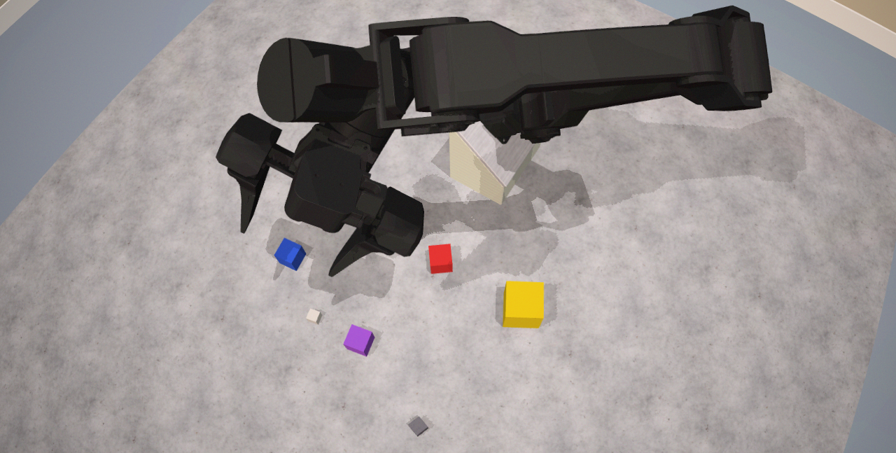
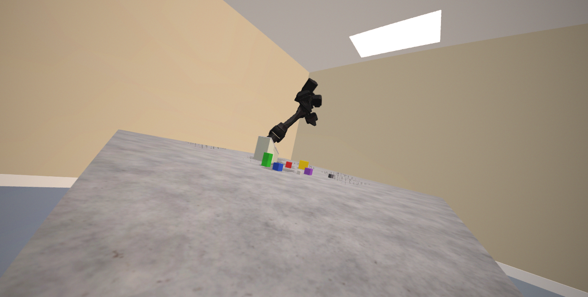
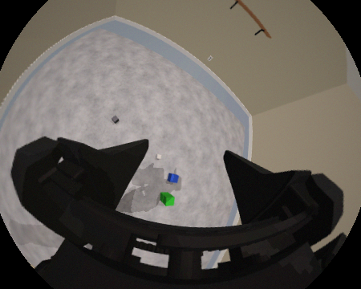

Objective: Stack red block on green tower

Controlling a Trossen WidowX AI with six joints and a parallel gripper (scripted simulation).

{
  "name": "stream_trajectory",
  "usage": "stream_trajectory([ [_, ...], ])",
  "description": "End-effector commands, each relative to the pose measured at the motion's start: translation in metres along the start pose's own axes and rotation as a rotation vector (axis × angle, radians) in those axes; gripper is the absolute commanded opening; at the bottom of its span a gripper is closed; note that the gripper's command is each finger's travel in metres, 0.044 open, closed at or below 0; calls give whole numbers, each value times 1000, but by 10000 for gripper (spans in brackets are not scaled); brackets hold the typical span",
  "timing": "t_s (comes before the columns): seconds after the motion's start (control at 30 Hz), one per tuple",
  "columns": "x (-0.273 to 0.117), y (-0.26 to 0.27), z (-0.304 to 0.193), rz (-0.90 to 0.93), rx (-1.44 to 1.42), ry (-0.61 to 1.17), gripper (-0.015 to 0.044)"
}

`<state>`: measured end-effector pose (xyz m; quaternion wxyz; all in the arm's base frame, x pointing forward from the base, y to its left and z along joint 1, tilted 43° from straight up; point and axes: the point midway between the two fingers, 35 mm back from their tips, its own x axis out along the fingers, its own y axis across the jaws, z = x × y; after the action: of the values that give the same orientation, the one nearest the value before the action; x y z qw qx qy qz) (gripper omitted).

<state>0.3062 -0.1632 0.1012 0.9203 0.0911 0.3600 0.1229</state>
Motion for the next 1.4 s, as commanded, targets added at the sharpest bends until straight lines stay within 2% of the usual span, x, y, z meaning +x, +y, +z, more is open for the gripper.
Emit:
stream_trajectory([
  [0.0,24,54,-51,182,-77,209,440],
  [0.3,15,149,-135,568,-233,533,440],
  [0.7,9,149,-140,576,-236,539,440],
  [1.03,41,170,-165,577,-236,538,440],
  [1.37,44,172,-169,577,-236,538,440],
])
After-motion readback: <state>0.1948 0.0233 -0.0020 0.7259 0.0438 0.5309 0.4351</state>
